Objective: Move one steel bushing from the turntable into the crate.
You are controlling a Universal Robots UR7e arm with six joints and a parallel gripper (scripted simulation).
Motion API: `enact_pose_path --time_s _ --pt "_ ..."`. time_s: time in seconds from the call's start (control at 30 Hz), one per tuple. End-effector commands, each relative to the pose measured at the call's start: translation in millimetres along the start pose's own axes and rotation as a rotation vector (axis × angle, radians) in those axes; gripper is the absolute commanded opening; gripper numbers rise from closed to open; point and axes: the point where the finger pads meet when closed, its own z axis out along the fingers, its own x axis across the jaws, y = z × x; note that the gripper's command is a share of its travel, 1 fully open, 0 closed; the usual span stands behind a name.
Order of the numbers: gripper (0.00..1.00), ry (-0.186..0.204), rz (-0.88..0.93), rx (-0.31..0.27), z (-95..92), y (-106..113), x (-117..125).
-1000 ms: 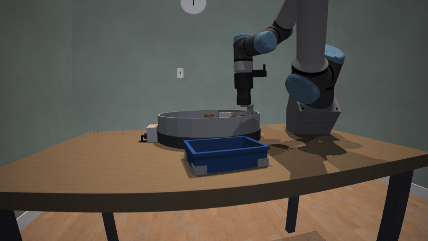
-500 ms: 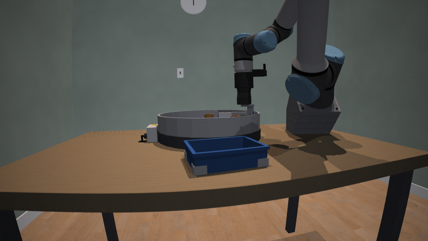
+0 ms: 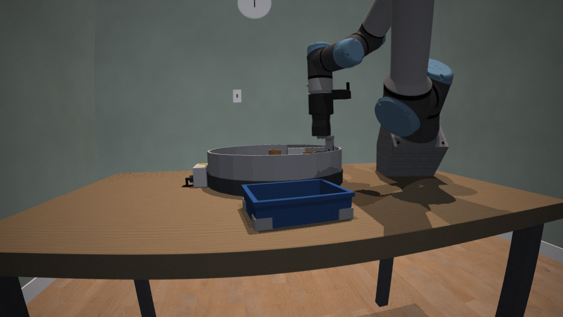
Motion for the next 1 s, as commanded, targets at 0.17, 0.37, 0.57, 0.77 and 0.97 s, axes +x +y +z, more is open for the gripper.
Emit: enact_pose_path --time_s 0.17,0.37,0.57,0.77,0.97 --pt "0.0 -0.003 -0.002 -0.004 -7.1 1.5 -0.6" --pt "0.0 -0.001 -0.001 -0.001 -6.6 0.4 0.0" --pt "0.0 -0.001 -0.001 -0.001 -12.6 0.4 0.0" --pt "0.0 -0.001 -0.001 -0.001 -12.6 0.4 0.0" --pt "0.0 0.002 0.0 0.002 -13.5 -0.6 0.7"
